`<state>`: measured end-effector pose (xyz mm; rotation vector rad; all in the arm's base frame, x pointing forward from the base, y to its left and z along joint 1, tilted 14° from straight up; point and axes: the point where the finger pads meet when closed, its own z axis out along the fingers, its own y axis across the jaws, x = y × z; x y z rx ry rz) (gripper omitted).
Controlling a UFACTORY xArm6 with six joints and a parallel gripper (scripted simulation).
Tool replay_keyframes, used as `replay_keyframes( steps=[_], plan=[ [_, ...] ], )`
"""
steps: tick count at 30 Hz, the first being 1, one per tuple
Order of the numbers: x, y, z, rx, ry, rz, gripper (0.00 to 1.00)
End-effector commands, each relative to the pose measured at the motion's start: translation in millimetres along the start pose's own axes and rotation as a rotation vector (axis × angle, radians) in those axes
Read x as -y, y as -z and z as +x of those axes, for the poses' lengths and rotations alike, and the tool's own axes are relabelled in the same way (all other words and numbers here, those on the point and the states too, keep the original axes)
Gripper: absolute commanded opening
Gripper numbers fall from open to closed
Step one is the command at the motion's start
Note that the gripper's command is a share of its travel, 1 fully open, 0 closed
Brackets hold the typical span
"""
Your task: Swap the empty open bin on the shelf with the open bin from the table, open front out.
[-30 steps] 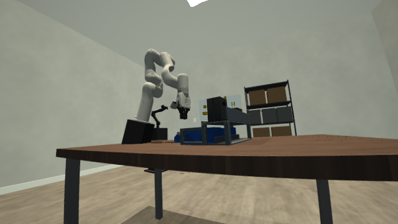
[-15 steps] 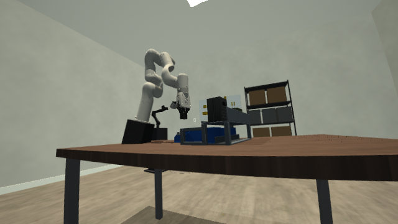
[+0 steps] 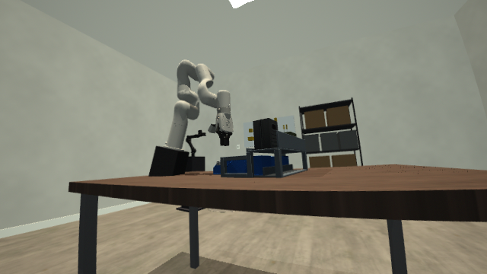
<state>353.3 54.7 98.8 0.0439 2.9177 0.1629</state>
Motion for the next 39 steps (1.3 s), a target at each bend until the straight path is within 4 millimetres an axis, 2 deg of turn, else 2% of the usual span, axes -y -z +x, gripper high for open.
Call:
replay_keyframes(
  steps=[1, 19, 39],
  plan=[
    [-0.2, 0.5, -1.3, 0.003, 0.0, -0.001, 0.26],
    [-0.1, -14.9, -1.4, 0.003, 0.0, -0.001, 0.26],
    [0.3, -52.3, -1.7, 0.003, 0.0, -0.001, 0.26]
  ],
)
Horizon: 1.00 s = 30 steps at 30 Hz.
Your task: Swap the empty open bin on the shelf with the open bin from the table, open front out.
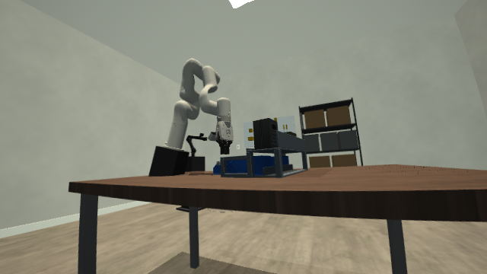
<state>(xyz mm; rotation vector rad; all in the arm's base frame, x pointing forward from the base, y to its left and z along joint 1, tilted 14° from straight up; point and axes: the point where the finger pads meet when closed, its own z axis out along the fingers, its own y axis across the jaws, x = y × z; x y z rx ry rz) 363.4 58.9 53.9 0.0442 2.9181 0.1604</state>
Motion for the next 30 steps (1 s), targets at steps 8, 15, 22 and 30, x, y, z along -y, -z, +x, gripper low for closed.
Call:
replay_keyframes(
  steps=[8, 15, 22, 30],
  plan=[
    [-0.3, -16.6, -1.7, 0.003, 0.0, -0.003, 0.26],
    [-0.3, -19.7, -1.8, 0.003, 0.0, -0.003, 0.26],
    [-0.3, -21.0, -1.7, 0.003, 0.0, -0.003, 0.26],
    [-0.3, -21.0, -1.7, 0.003, 0.0, -0.003, 0.26]
  ],
)
